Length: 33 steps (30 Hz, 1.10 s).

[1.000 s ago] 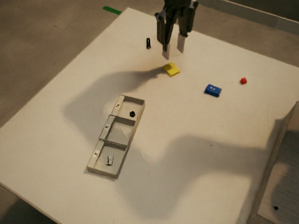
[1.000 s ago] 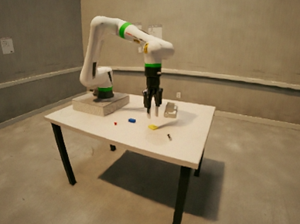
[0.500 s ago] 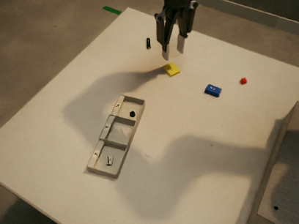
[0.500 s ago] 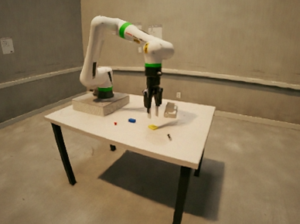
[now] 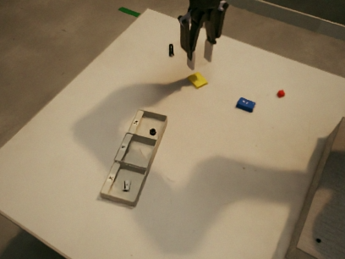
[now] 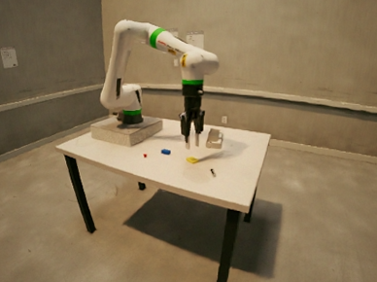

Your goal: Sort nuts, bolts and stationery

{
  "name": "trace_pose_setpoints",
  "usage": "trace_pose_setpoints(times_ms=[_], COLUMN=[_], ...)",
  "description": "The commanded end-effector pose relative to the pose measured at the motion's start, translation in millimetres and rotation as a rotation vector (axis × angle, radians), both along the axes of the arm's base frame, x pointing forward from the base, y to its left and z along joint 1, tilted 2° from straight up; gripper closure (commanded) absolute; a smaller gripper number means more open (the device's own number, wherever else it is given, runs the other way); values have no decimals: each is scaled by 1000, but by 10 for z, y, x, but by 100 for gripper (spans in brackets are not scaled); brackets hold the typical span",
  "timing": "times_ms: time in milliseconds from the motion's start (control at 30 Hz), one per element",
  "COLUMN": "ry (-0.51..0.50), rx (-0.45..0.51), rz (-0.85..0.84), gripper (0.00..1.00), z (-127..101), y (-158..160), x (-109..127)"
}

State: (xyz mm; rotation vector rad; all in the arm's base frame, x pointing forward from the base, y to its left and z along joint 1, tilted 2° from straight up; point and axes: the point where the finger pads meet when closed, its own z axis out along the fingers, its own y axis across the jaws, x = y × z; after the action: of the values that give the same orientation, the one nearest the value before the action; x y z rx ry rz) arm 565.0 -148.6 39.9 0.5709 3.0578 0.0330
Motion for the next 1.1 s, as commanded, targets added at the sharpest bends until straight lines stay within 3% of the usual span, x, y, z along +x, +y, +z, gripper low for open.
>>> trace_pose_setpoints(times_ms=[0,233,767,1067], ry=[0,0,0,0], rx=[0,0,0,0], rz=[0,0,0,0], gripper=[60,60,60,60], z=[2,2,-557,-671], y=[-1,0,9,11], x=[2,2,22,25])
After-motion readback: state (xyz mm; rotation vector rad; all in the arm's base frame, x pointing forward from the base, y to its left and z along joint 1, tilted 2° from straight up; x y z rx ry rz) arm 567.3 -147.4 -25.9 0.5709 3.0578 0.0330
